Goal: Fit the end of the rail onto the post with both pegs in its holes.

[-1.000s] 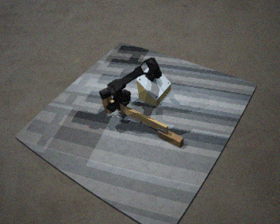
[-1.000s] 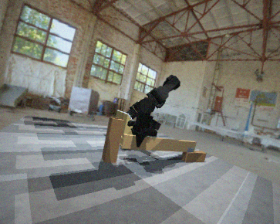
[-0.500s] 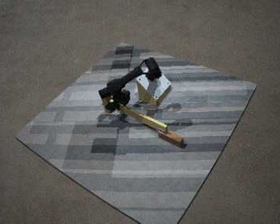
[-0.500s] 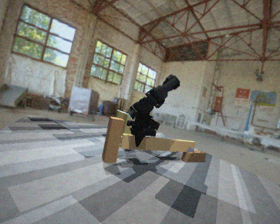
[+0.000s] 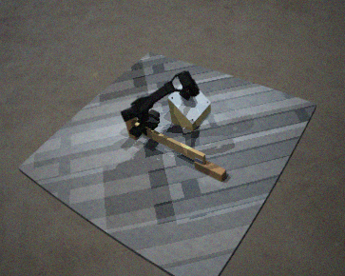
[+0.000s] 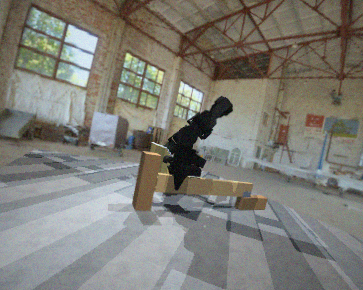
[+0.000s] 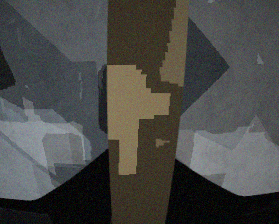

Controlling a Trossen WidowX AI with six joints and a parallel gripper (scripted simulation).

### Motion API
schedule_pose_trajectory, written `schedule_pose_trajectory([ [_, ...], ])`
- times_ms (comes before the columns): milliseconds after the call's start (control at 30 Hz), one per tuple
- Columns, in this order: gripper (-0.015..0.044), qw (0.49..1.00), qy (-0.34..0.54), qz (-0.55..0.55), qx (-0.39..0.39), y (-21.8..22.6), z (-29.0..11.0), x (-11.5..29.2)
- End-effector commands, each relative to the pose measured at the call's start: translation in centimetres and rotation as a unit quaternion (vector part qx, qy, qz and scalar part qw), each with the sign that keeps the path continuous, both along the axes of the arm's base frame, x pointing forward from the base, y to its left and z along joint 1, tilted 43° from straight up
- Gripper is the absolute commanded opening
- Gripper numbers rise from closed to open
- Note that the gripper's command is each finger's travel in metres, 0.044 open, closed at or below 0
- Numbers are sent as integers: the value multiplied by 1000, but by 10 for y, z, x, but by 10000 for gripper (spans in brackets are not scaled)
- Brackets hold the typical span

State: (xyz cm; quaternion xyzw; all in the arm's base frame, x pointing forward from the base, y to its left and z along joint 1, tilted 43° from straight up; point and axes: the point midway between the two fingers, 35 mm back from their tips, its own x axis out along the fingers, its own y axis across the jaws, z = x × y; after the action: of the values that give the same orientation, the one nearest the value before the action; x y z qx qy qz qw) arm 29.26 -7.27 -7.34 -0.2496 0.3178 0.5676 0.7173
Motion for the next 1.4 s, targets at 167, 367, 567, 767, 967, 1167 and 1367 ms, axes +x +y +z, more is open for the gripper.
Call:
schedule_pose_trajectory([
  [167, 0, 1000, 0, 0, 0, -3, -3, -1],
  [367, 0, 1000, 0, 0, 0, -4, -4, -1],
  [567, 0, 1000, 0, 0, 0, -5, -5, -1],
  [767, 0, 1000, 0, 0, 0, -7, -6, -2],
  [967, 0, 1000, 0, 0, 0, -8, -7, -2],
  [1167, 79, 1000, 0, 0, 0, -7, -6, -2],
  [1367, 236, 1000, 0, 0, 0, -7, -6, -2],
])
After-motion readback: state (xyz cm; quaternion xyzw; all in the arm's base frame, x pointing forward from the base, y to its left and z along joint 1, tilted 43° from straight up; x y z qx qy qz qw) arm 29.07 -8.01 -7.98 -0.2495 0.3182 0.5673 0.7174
